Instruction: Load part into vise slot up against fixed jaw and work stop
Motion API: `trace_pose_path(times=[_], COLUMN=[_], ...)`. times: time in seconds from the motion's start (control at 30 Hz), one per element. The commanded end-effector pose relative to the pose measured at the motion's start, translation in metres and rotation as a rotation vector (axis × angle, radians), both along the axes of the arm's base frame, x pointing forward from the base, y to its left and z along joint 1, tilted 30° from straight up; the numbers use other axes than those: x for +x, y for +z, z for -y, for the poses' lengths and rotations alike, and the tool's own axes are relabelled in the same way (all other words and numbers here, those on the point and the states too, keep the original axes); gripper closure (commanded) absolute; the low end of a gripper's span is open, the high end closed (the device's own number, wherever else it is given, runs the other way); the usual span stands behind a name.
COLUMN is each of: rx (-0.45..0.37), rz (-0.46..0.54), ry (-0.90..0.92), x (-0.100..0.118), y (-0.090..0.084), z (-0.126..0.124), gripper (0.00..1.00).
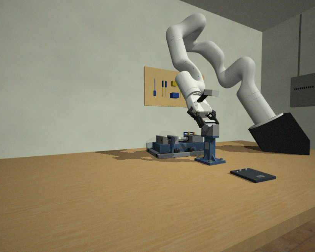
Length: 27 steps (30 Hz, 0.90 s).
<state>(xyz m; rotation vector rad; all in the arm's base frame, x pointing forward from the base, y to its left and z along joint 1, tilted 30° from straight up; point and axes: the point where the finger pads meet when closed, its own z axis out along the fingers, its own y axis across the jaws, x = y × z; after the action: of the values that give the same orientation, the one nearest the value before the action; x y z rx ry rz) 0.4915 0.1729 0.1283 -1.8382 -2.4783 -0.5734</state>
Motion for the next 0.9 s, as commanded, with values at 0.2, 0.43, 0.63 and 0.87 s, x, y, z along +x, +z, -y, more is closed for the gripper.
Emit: trace_pose_path(times=[0.2, 0.43, 0.63, 0.87], rx=[-0.069, -0.094, -0.115, -0.13], rz=[0.017, 0.021, 0.029, 0.029], ry=[-0.02, -0.028, -0.035, -0.039], x=[0.0001, -0.0004, -0.0001, -0.001], y=[0.0007, 0.0005, 0.0007, 0.0004], z=[-0.0012, -0.0012, -0.0017, -0.0013], gripper=[0.11, 0.11, 0.11, 0.11])
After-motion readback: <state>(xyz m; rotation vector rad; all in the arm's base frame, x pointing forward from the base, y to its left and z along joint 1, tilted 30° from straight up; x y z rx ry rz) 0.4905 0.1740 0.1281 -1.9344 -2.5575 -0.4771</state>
